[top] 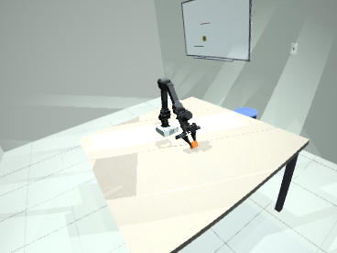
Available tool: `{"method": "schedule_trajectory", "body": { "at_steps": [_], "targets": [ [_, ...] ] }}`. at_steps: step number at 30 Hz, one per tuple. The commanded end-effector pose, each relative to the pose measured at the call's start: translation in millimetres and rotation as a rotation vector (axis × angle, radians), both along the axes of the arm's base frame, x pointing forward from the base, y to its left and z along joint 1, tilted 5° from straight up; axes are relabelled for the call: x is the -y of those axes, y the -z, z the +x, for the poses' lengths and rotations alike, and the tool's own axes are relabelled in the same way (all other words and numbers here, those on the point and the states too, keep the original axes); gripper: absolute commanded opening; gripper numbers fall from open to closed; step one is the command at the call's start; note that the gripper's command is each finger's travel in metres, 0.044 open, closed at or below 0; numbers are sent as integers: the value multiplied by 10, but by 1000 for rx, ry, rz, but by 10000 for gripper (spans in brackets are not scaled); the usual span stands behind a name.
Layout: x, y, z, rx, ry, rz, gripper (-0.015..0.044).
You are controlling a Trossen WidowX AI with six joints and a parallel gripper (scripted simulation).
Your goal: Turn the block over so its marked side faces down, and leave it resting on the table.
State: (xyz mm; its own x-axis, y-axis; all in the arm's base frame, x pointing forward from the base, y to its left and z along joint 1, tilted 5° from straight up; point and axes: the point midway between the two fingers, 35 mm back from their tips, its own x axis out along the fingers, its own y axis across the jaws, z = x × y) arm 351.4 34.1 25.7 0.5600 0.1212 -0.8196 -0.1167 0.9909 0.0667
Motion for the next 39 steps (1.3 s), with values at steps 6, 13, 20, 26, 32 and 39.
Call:
{"method": "schedule_trajectory", "body": {
  "at_steps": [6,13,20,26,32,39],
  "targets": [
    [-14,198,26,103,10,16,0],
    [-19,270,23,203,18,28,0],
    [-20,291,-24,302,25,41,0],
    [-19,267,-95,387,30,53,0],
    [-18,242,-133,430,33,59,0],
    [-17,233,-135,446,34,61,0]
  ]
}}
